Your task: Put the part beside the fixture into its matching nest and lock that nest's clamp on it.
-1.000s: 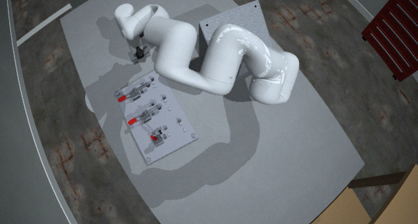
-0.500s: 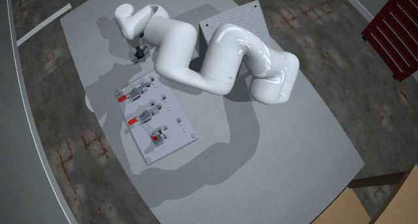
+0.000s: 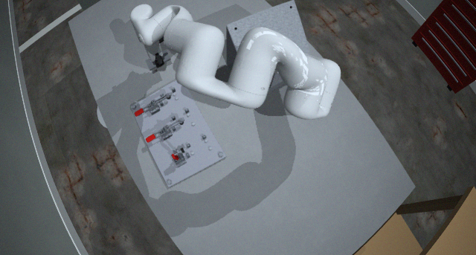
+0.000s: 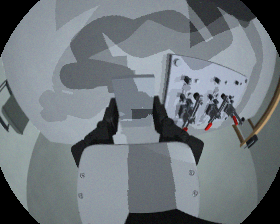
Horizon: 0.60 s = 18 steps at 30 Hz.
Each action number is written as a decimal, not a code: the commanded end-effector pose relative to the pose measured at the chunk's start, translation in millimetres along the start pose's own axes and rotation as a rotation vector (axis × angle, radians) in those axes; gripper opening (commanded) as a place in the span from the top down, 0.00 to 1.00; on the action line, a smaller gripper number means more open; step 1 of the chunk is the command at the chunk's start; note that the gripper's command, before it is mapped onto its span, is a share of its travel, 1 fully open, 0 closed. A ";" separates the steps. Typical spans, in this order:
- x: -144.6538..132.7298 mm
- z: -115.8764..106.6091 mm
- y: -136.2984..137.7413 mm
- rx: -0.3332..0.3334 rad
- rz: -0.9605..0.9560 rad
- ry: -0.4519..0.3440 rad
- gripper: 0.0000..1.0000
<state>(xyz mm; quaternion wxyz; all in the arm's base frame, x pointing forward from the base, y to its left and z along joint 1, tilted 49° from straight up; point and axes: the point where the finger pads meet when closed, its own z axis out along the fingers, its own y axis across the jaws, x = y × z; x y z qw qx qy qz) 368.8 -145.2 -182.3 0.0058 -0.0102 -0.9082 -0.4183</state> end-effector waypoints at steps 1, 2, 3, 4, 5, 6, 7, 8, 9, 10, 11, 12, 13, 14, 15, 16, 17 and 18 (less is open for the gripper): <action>-1.3 -1.9 2.6 0.003 -0.001 -0.003 1.00; -1.3 -1.8 4.4 0.003 -0.001 -0.003 1.00; -1.4 -1.8 6.5 0.003 -0.001 -0.003 1.00; -1.4 -1.7 9.1 0.003 -0.001 -0.003 1.00; -1.4 -1.6 12.2 0.003 -0.001 -0.003 1.00; -1.4 -1.5 15.8 0.003 -0.001 -0.003 1.00; -1.4 -1.5 15.8 0.003 -0.001 -0.003 1.00; -1.4 -1.5 15.8 0.003 -0.001 -0.003 1.00; -1.4 -1.4 19.9 0.003 -0.001 -0.003 1.00; -1.4 -1.2 24.6 0.003 -0.001 -0.003 1.00; -1.5 -1.0 29.9 0.003 -0.001 -0.003 1.00; -1.5 -0.9 35.7 0.003 -0.001 -0.003 1.00; -1.5 -0.7 42.2 0.003 -0.001 -0.003 1.00; -1.5 -0.4 49.3 0.003 -0.001 -0.003 1.00; -1.6 -0.2 57.0 0.003 -0.001 -0.003 1.00; -1.6 0.1 65.4 0.003 -0.001 -0.003 1.00; -1.6 0.4 74.4 0.003 -0.001 -0.003 1.00; -1.7 0.7 83.9 0.003 -0.001 -0.003 1.00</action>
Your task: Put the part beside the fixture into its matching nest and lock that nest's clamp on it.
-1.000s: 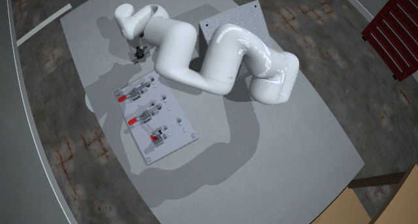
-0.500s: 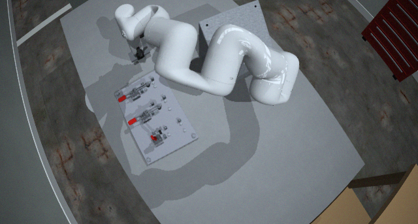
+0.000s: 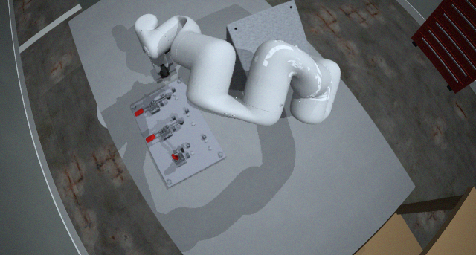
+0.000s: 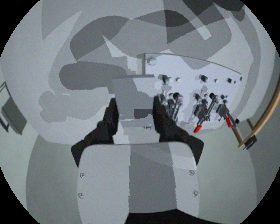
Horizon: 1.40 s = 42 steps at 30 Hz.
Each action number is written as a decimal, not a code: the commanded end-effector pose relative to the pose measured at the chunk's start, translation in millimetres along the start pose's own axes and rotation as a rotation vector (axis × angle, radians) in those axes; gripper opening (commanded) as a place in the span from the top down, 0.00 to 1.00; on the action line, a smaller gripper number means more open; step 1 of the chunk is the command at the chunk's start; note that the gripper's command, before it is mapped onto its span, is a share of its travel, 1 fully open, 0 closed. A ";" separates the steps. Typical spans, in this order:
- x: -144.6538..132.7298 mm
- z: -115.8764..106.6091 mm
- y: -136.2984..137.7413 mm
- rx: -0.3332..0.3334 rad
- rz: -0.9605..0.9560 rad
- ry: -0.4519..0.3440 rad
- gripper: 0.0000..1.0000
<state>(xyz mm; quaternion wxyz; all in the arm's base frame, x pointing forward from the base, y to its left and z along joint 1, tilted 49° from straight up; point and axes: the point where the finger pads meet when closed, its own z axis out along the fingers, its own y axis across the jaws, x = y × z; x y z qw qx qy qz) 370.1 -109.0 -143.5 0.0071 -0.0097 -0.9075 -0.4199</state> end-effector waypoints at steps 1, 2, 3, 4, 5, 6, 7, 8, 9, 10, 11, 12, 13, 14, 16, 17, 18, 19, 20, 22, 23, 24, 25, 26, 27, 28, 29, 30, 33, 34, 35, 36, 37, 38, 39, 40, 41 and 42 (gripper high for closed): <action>-1.7 -1.2 40.9 0.007 -0.002 -0.006 1.00; -1.7 -0.8 51.1 0.007 -0.002 -0.006 1.00; -1.8 -0.4 61.7 0.007 -0.002 -0.006 1.00; -1.8 -0.1 72.6 0.007 -0.002 -0.006 1.00; -1.9 0.3 83.6 0.007 -0.002 -0.006 1.00; -1.9 0.3 83.6 0.007 -0.002 -0.006 1.00; -1.9 0.3 83.6 0.007 -0.002 -0.006 1.00; -1.9 0.7 94.9 0.007 -0.002 -0.006 1.00; -2.0 1.1 106.2 0.007 -0.002 -0.006 1.00; -2.0 1.5 117.6 0.007 -0.002 -0.006 1.00; -2.1 1.9 129.0 0.007 -0.002 -0.006 1.00; -2.1 2.3 140.4 0.007 -0.002 -0.006 1.00; -2.1 2.3 140.4 0.007 -0.002 -0.006 1.00; -2.2 2.7 151.8 0.007 -0.002 -0.006 1.00; -2.3 3.5 174.0 0.007 -0.002 -0.006 1.00; -2.3 3.9 184.8 0.007 -0.002 -0.006 1.00; -2.4 4.2 195.4 0.007 -0.002 -0.006 1.00; -2.4 4.2 195.4 0.007 -0.002 -0.006 1.00; -2.4 4.6 205.7 0.007 -0.002 -0.006 1.00; -2.5 5.3 225.2 0.007 -0.002 -0.006 1.00; -2.5 5.3 225.2 0.007 -0.002 -0.006 1.00; -2.5 5.3 225.2 0.007 -0.002 -0.006 1.00; -2.6 5.6 234.5 0.007 -0.002 -0.006 1.00; -2.6 5.9 243.2 0.007 -0.002 -0.006 1.00; -2.6 6.2 251.6 0.007 -0.002 -0.006 1.00; -2.7 6.5 259.4 0.007 -0.002 -0.006 1.00; -2.7 6.7 266.7 0.007 -0.002 -0.006 1.00; -2.7 7.0 273.4 0.007 -0.002 -0.006 1.00; -2.8 7.5 290.1 0.007 -0.002 -0.006 1.00; -2.8 7.7 294.5 0.007 -0.002 -0.006 1.00; -2.8 7.8 298.2 0.007 -0.002 -0.006 1.00; -2.9 7.9 301.4 0.007 -0.002 -0.006 1.00; -2.9 8.0 303.9 0.007 -0.002 -0.006 1.00; -2.9 8.1 305.9 0.007 -0.002 -0.006 1.00; -2.9 8.1 307.4 0.007 -0.002 -0.006 1.00; -2.9 8.1 307.4 0.007 -0.002 -0.006 1.00; -2.9 8.1 307.4 0.007 -0.002 -0.006 1.00; -2.9 8.2 308.4 0.007 -0.002 -0.006 1.00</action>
